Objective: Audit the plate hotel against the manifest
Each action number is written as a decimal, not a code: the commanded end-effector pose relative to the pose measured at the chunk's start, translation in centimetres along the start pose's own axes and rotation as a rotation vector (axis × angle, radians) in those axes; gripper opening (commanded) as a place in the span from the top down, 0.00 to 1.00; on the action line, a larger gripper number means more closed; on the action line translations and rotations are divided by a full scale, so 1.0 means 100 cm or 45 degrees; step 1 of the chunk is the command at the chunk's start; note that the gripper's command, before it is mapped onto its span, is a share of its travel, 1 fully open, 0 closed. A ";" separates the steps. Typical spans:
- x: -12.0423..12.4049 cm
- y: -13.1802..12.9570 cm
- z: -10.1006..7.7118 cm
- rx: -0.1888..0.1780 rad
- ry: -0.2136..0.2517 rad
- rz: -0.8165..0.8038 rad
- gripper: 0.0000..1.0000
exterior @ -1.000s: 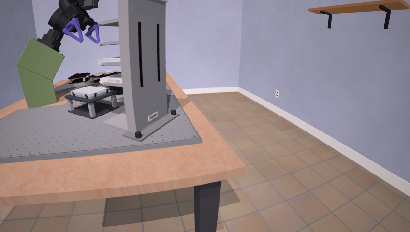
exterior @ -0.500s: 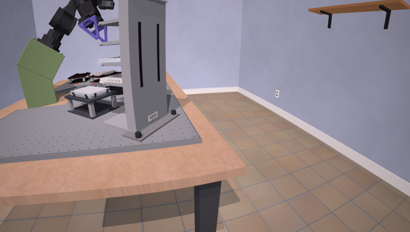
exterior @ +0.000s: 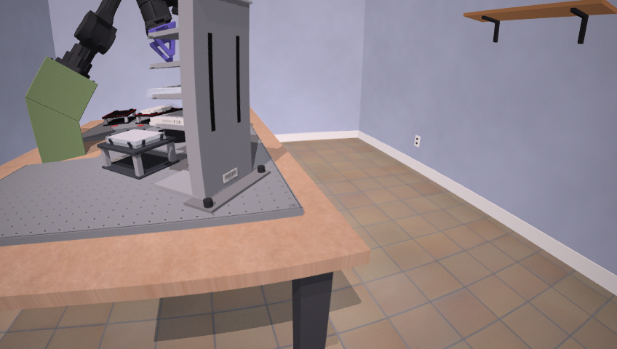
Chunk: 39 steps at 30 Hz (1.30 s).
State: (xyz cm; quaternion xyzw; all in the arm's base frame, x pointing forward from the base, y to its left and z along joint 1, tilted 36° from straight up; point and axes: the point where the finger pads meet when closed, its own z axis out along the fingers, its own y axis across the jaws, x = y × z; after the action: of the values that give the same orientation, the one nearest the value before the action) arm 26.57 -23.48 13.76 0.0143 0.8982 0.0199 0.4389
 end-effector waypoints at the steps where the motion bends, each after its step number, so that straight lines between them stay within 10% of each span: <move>1: -0.026 -0.008 -0.001 -0.014 0.008 -0.143 0.00; 32: -0.053 0.005 0.008 -0.296 0.301 -0.833 0.00; 39: -0.027 0.016 0.035 -0.319 0.321 -0.803 0.00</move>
State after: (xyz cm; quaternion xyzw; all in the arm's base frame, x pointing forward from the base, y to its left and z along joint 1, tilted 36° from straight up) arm 30.32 -22.12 14.68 -0.3186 0.8964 -0.0089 0.3081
